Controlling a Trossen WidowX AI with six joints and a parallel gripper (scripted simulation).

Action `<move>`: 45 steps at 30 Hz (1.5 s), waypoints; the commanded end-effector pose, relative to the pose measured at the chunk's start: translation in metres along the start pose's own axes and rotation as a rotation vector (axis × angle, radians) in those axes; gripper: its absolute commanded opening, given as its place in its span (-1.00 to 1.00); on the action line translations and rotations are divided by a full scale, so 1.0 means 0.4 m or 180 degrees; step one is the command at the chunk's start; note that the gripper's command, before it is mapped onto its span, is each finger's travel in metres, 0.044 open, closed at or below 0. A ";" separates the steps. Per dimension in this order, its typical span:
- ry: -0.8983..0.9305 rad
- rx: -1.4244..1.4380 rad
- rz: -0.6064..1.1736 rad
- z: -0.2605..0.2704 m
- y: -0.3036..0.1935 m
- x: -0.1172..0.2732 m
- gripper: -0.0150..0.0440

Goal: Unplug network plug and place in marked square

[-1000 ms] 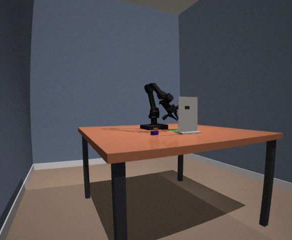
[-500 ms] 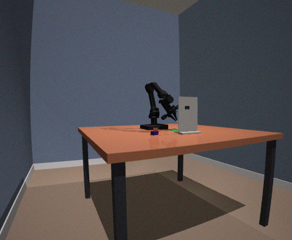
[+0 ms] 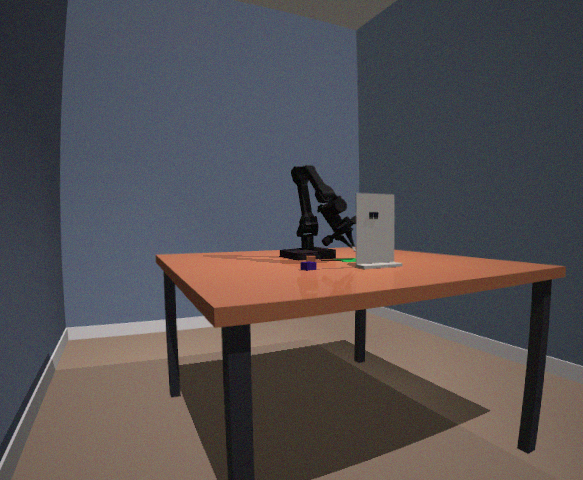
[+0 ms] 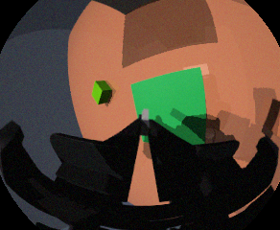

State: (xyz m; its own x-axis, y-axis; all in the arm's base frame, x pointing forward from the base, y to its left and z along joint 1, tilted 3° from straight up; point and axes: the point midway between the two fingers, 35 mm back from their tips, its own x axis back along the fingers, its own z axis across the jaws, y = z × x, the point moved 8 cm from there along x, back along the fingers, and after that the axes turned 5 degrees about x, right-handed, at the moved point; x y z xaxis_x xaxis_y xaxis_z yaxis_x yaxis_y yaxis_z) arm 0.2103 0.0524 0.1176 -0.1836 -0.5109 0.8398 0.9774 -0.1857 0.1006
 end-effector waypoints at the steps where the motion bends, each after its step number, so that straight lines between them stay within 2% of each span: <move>1: 0.0002 -0.0007 0.0031 -0.015 -0.003 -0.022 -0.49; 15: 0.0001 -0.0008 0.0032 -0.052 -0.014 -0.071 -0.49; 44: -0.0004 -0.0005 0.0010 -0.057 -0.007 -0.073 -0.49; 45: -0.0004 -0.0005 0.0010 -0.057 -0.007 -0.073 -0.40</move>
State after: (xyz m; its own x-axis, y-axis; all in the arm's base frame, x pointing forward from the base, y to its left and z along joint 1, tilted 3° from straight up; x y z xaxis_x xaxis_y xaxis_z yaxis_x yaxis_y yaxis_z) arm 0.2105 0.0487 0.0803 -0.1800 -0.5105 0.8408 0.9779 -0.1855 0.0967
